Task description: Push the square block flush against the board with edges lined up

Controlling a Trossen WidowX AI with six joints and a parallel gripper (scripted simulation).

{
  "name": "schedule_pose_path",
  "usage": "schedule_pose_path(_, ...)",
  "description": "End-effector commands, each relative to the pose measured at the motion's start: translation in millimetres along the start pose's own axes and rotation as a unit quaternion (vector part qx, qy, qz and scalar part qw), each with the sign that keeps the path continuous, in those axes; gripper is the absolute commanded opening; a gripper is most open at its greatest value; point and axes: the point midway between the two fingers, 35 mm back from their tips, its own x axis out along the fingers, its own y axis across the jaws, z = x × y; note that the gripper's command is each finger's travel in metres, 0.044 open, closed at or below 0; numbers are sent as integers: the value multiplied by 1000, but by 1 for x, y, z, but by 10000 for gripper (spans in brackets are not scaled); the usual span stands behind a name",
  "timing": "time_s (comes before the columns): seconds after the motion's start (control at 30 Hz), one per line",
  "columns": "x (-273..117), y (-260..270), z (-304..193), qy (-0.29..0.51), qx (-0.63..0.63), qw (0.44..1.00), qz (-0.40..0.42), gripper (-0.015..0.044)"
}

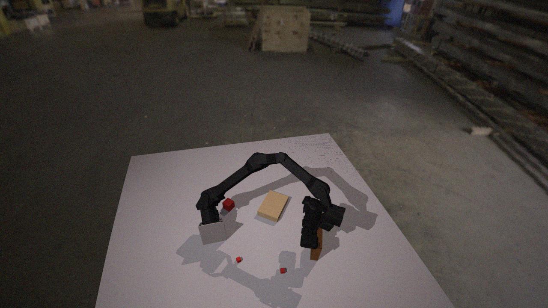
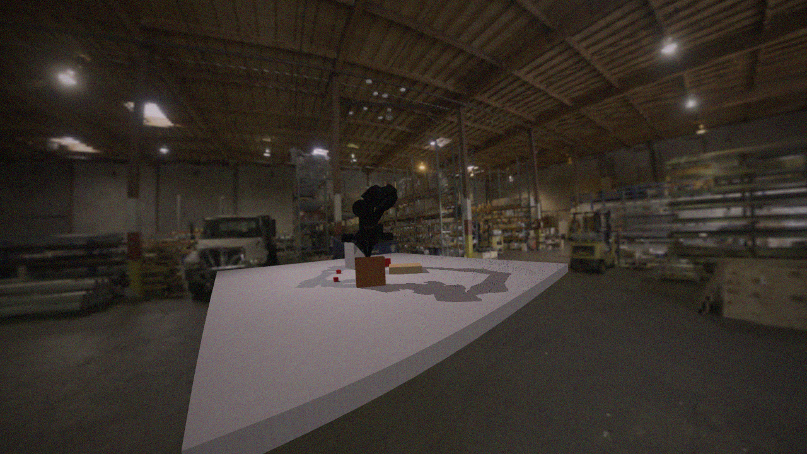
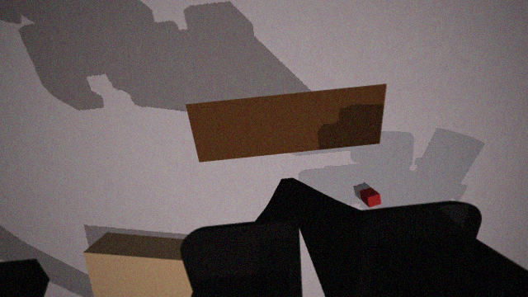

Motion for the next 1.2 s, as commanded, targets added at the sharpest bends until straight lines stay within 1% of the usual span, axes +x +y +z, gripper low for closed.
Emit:
schedule_pose_path(0.0, 3, -1, 1, -4, 3, 1000, 2, 0)
schedule_pose_path(1.17, 1, 0, 43, -20, -17, 1000, -3, 0)
